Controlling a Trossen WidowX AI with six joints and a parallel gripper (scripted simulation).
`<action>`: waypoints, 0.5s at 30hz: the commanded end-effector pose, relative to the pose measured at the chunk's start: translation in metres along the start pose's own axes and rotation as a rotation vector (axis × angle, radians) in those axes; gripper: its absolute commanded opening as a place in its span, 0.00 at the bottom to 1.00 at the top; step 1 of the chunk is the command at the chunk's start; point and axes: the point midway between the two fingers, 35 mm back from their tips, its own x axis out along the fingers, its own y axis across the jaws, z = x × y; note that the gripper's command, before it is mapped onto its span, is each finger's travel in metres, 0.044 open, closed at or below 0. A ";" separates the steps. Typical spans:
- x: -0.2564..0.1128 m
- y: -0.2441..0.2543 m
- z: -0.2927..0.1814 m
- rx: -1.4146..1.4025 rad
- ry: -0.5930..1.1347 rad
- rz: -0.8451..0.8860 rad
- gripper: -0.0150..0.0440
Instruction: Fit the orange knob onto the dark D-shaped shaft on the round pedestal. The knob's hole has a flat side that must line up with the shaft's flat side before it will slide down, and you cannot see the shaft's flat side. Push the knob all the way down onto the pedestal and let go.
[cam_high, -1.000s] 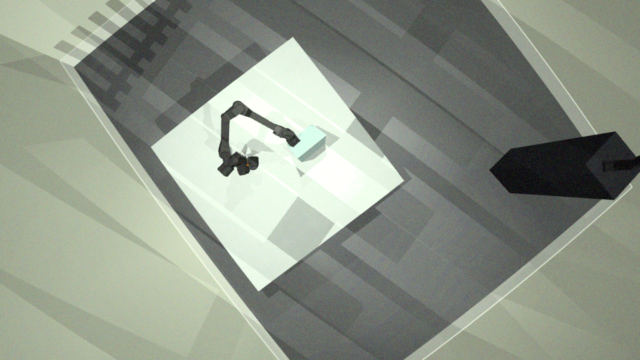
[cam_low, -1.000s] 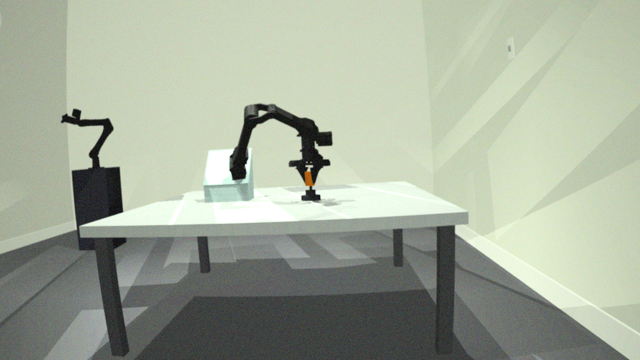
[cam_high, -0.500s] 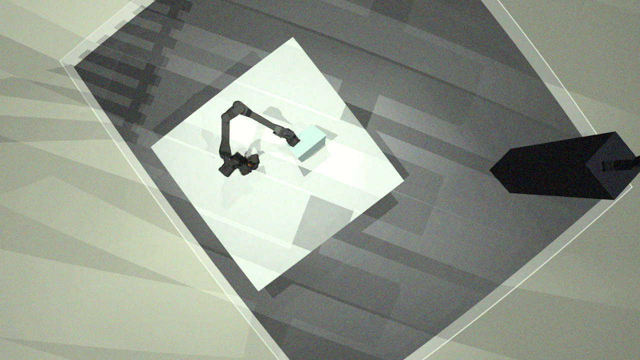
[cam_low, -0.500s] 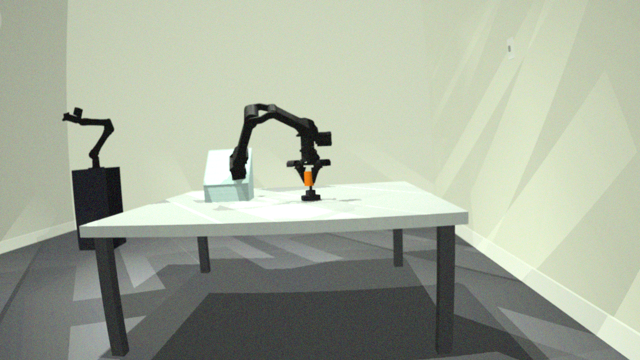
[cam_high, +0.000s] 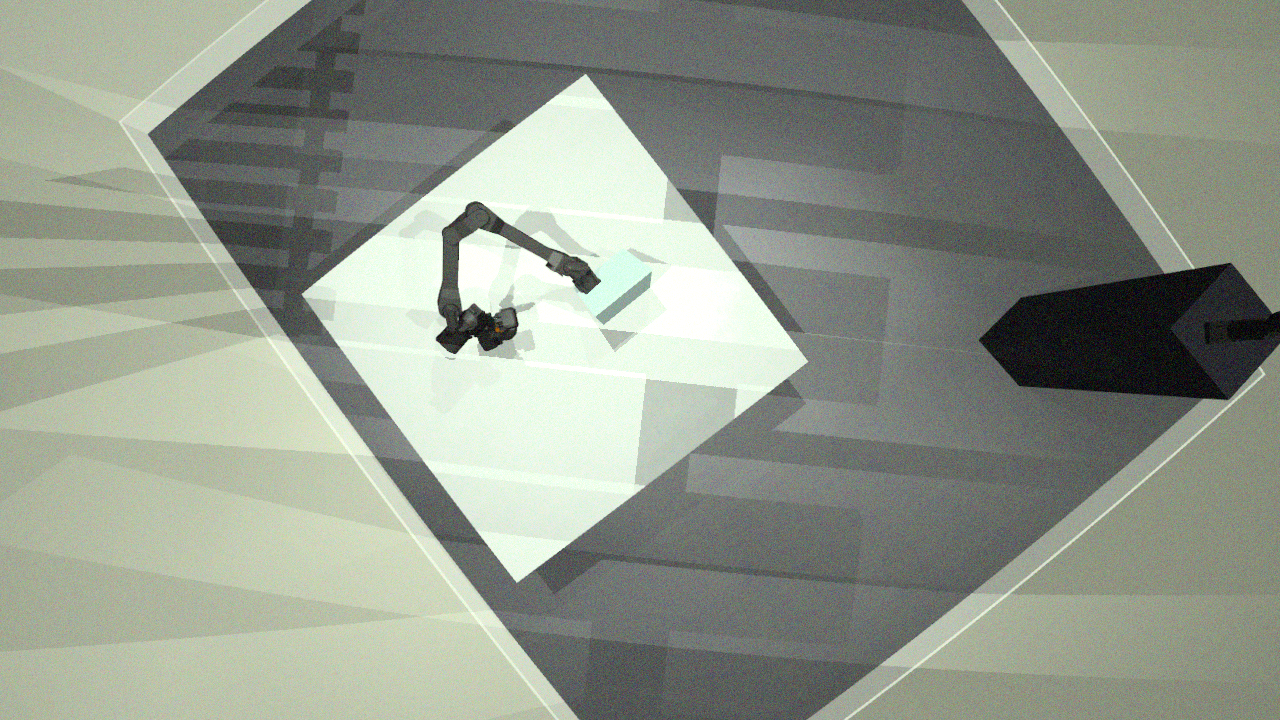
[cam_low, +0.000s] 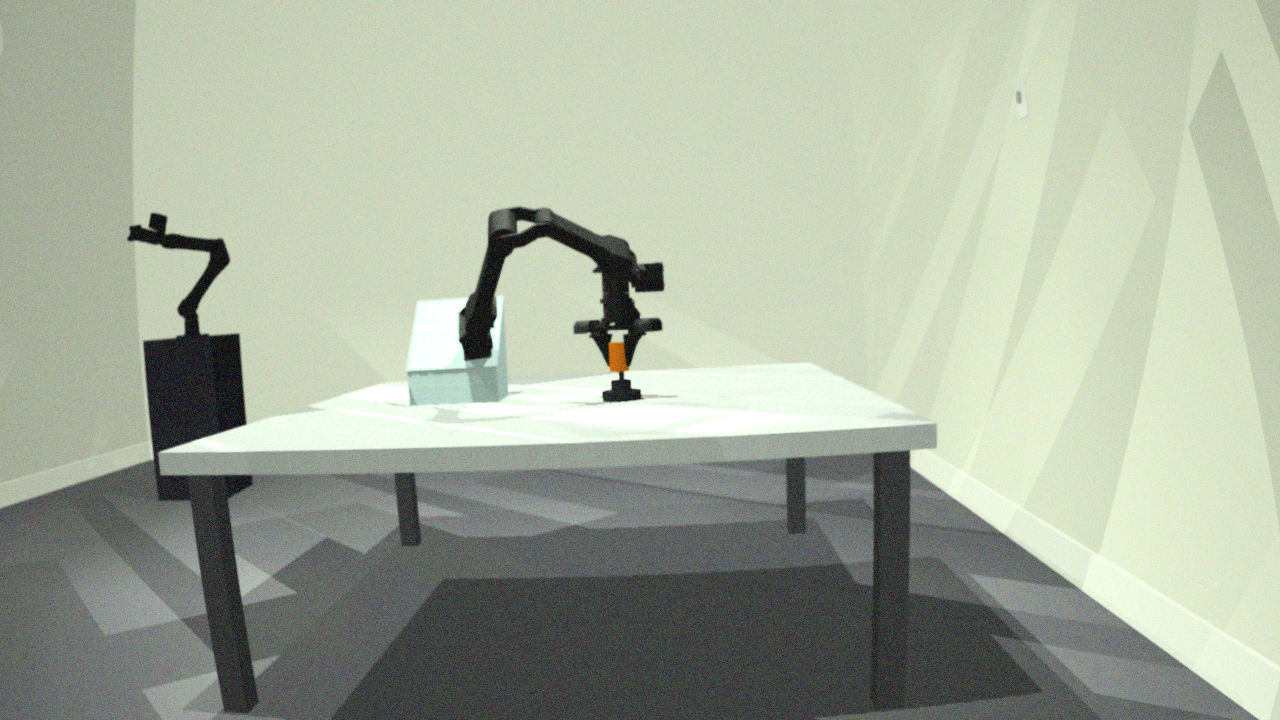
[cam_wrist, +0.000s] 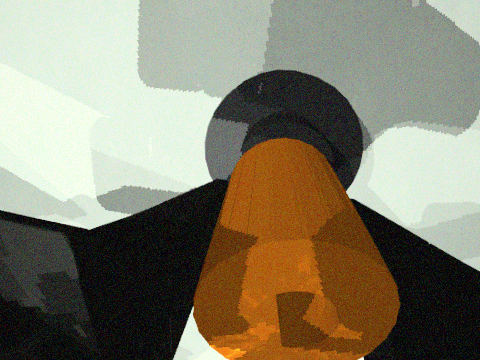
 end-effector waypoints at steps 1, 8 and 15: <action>-0.001 -0.003 -0.001 -0.001 -0.004 -0.004 0.25; 0.003 -0.004 0.000 -0.001 -0.003 -0.004 0.25; 0.000 -0.004 0.000 -0.001 -0.004 -0.004 0.25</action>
